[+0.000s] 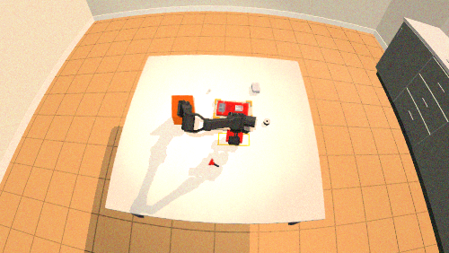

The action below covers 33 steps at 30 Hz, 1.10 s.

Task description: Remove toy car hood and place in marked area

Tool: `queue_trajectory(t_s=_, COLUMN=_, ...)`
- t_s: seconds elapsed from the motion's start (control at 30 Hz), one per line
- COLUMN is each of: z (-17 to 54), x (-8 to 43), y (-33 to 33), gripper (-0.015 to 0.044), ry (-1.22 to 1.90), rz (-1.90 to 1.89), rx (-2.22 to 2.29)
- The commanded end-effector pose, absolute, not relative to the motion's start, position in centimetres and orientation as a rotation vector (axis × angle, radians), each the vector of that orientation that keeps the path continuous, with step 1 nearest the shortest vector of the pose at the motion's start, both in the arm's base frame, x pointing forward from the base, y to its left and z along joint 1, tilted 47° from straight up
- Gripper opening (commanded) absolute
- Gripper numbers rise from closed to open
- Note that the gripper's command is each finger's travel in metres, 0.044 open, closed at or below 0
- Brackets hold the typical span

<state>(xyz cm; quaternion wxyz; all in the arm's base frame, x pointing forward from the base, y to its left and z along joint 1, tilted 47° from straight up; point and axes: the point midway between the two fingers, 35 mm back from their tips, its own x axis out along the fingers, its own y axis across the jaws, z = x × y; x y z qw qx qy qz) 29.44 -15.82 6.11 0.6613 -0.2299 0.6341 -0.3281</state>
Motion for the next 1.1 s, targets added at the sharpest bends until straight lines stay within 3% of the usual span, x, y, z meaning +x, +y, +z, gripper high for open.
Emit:
queue_trajectory(t_s=0.0, z=5.8, x=29.3, y=-16.0, gripper=0.0000, ry=1.440, rz=-0.736, rx=-0.524)
queue_trajectory(t_s=1.07, z=4.8, x=29.2, y=-17.1, gripper=0.0000, ry=1.440, rz=-0.736, rx=-0.525)
